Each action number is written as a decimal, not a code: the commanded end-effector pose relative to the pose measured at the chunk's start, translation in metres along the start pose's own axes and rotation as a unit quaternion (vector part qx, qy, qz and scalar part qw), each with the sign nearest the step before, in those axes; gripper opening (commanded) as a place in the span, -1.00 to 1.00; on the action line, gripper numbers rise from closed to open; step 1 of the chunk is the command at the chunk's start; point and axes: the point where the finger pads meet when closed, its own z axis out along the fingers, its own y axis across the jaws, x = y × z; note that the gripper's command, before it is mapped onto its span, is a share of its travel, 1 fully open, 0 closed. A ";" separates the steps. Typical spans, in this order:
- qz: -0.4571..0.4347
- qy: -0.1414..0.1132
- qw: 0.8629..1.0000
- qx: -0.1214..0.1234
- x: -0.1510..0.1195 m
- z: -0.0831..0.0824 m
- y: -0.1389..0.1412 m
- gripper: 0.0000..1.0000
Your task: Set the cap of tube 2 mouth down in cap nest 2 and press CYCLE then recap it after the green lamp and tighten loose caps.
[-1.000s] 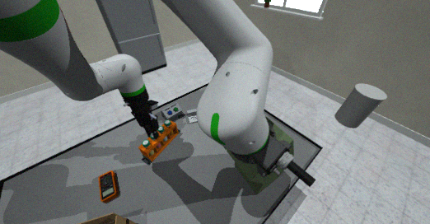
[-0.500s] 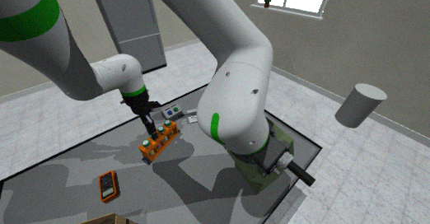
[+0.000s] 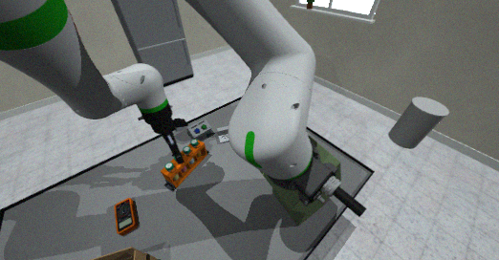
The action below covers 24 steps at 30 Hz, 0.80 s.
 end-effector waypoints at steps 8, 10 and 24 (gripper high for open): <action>-0.080 0.000 0.997 0.001 0.000 -0.002 -0.001 -0.18; -0.080 0.000 0.997 0.001 0.000 -0.002 -0.001 -0.18; -0.352 0.000 0.936 0.001 0.000 -0.002 -0.001 -0.18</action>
